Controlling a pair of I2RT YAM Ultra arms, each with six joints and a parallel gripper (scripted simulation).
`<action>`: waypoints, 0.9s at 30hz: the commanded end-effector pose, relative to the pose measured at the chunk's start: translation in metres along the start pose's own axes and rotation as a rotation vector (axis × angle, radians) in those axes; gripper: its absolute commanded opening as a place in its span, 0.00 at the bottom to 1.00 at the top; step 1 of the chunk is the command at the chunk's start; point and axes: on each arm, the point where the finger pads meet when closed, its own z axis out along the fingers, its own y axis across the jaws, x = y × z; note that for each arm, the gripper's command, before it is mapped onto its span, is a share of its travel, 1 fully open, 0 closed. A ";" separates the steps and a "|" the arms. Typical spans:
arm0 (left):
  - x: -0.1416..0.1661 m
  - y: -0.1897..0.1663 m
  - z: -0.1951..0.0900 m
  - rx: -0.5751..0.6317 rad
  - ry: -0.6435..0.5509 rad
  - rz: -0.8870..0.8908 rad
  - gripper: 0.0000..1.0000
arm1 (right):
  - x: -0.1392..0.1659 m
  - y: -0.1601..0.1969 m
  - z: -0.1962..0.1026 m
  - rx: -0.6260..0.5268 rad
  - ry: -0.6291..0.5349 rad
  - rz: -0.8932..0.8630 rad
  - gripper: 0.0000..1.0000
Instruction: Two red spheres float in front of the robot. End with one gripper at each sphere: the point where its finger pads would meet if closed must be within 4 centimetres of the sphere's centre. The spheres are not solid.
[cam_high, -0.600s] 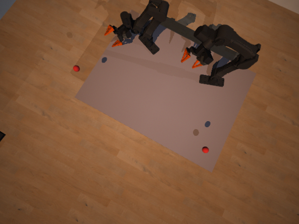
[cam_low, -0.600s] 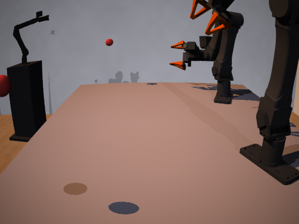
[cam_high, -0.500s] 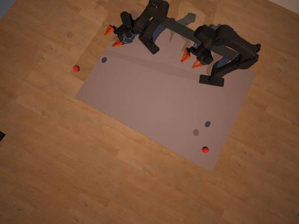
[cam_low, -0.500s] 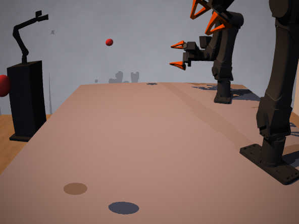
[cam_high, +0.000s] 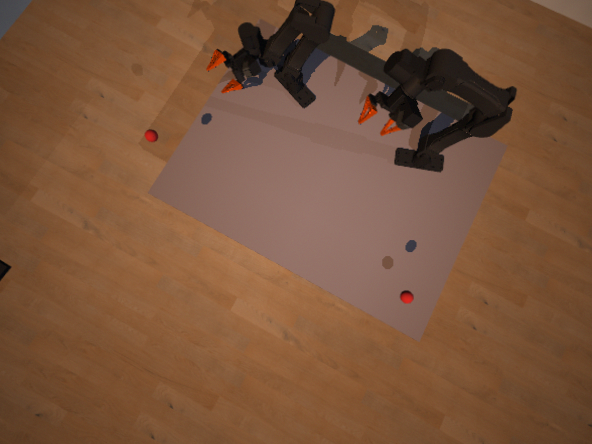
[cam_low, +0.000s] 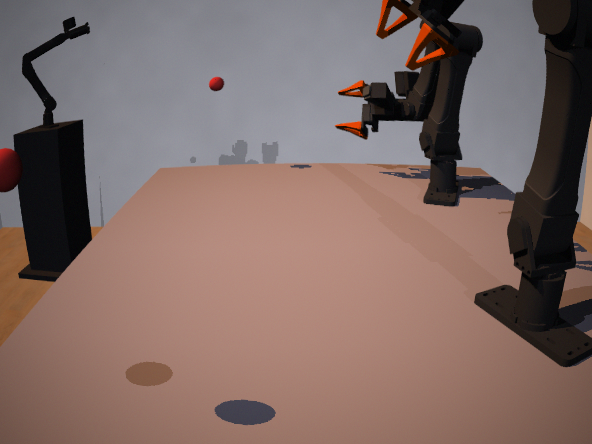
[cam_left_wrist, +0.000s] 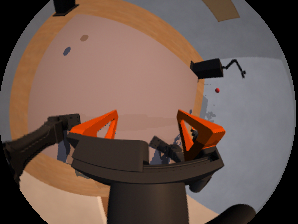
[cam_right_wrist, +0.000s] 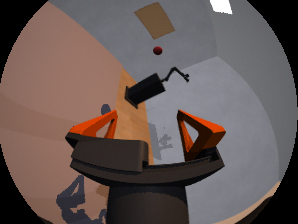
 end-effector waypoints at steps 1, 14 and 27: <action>-0.001 -0.001 -0.002 0.008 -0.002 -0.005 1.00 | -0.001 -0.003 0.000 0.006 -0.003 -0.007 1.00; -0.024 -0.015 0.028 -0.019 -0.025 0.019 1.00 | 0.001 -0.019 0.024 0.008 0.000 0.085 1.00; -0.121 -0.026 0.112 -0.081 -0.098 0.092 1.00 | -0.007 -0.053 0.099 0.023 0.000 0.338 1.00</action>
